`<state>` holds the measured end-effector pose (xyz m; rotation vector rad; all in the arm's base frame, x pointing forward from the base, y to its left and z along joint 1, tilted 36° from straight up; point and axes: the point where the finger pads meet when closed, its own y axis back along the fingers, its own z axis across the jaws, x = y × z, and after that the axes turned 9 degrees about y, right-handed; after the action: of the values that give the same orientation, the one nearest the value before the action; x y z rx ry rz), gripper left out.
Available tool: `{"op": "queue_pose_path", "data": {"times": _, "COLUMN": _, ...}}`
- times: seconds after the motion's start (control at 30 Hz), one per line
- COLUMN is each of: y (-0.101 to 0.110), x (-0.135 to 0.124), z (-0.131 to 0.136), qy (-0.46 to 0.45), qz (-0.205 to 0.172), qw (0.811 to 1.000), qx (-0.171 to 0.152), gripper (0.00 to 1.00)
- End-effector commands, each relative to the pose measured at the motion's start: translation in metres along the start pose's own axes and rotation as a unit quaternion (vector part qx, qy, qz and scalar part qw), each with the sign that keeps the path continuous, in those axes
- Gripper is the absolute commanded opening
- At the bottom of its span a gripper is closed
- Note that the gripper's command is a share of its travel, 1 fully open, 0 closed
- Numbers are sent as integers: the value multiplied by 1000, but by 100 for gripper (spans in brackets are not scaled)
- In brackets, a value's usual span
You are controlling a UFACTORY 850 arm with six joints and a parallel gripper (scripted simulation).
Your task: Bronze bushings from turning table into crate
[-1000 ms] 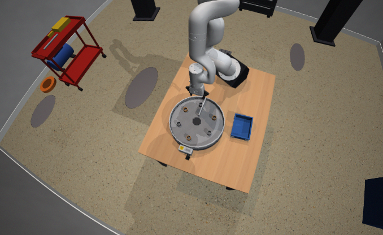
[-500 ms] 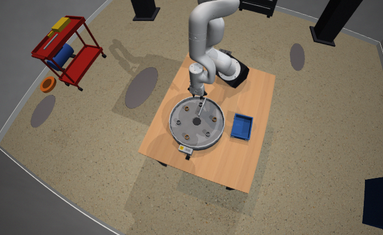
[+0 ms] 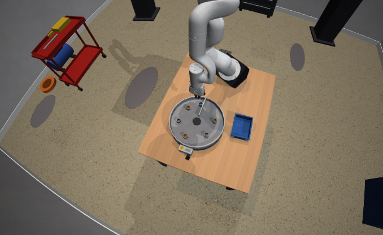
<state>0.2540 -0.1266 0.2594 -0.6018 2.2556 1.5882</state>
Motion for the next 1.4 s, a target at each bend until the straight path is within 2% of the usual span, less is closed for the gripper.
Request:
{"op": "queue_pose_path", "data": {"times": 0.0, "y": 0, "x": -1, "z": 0, "qy": 0, "qz": 0, "qw": 1000, "qx": 0, "gripper": 12}}
{"op": "queue_pose_path", "data": {"times": 1.37, "y": 0, "x": -1, "z": 0, "qy": 0, "qz": 0, "qw": 1000, "qx": 0, "gripper": 13}}
